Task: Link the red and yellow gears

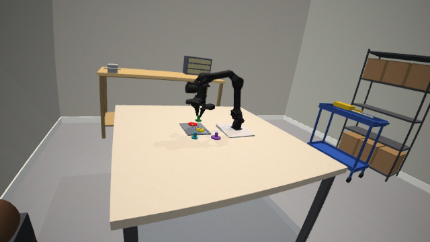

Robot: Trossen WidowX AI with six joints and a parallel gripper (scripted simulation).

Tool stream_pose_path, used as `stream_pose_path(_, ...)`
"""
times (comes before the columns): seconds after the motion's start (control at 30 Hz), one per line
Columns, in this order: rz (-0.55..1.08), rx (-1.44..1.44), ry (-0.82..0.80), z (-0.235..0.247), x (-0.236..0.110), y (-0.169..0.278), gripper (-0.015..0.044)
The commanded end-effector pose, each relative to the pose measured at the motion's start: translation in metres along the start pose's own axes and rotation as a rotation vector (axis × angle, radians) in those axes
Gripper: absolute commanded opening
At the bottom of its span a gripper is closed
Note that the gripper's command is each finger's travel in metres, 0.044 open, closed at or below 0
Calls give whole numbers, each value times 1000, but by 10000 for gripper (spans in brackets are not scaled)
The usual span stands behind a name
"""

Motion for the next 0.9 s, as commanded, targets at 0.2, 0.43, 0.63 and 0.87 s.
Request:
stream_pose_path(0.2,5,0,0,-24,11,11,0)
stream_pose_path(0.43,5,-2,2,-40,16,19,0)
stream_pose_path(0.63,5,-4,4,-53,21,27,0)
stream_pose_path(0.87,5,-6,6,-68,27,37,0)
Point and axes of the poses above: the point midway between the two fingers, 35 mm back from their tips, its own x axis out along the fingers, its own z axis across the jaws, y = z × x, the point moved 2 cm from there along -x, back along the fingers, and after that the axes turned 11 degrees about x, right-handed, at the moved point
